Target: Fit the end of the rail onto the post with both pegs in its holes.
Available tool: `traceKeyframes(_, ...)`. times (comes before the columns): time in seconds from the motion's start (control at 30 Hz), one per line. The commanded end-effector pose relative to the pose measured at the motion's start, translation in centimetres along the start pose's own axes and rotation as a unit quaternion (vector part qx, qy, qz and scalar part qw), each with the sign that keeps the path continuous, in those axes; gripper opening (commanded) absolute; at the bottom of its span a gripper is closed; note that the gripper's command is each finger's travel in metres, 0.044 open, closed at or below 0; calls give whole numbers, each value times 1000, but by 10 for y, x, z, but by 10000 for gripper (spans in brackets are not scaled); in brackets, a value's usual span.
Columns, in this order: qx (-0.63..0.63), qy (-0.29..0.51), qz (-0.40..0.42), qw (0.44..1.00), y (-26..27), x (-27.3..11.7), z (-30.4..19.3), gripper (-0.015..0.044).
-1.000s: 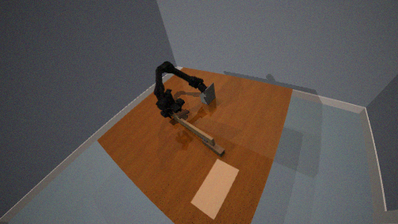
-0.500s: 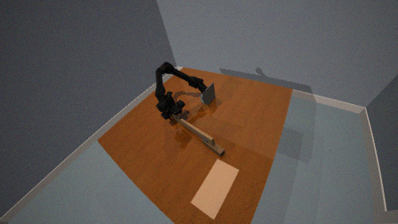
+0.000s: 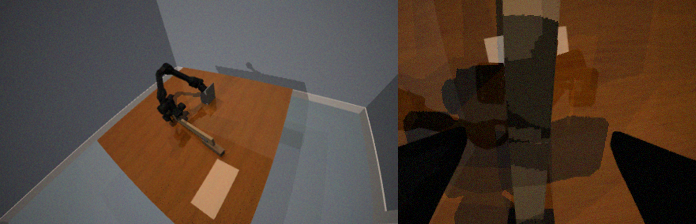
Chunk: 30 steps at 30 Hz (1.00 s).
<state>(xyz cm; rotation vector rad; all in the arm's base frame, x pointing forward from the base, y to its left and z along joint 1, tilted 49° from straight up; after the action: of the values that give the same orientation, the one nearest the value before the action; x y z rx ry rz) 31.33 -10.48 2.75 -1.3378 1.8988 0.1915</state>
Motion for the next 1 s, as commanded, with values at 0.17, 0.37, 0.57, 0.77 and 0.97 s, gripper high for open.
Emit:
traceKeyframes(0.17,-5,6,2,1000,4,16,-2,440)
traceKeyframes(0.37,-4,6,2,1000,5,25,-3,440)
traceKeyframes(0.57,-4,7,2,1000,5,27,-3,361)
traceKeyframes(0.77,-4,7,2,1000,5,27,-3,204)
traceKeyframes(0.97,-4,7,2,1000,5,27,-3,66)
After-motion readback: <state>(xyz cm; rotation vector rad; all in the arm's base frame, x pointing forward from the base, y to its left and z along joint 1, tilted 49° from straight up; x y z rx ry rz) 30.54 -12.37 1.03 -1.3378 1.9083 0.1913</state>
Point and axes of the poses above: the point midway between the two fingers, 35 mm back from their tips, its own x axis out along the fingers, its own y axis across the jaws, z = x × y, the point moved 2 cm from there along -x, back along the fingers, and after that the axes turned 15 degrees about x, right-handed, at the moved point
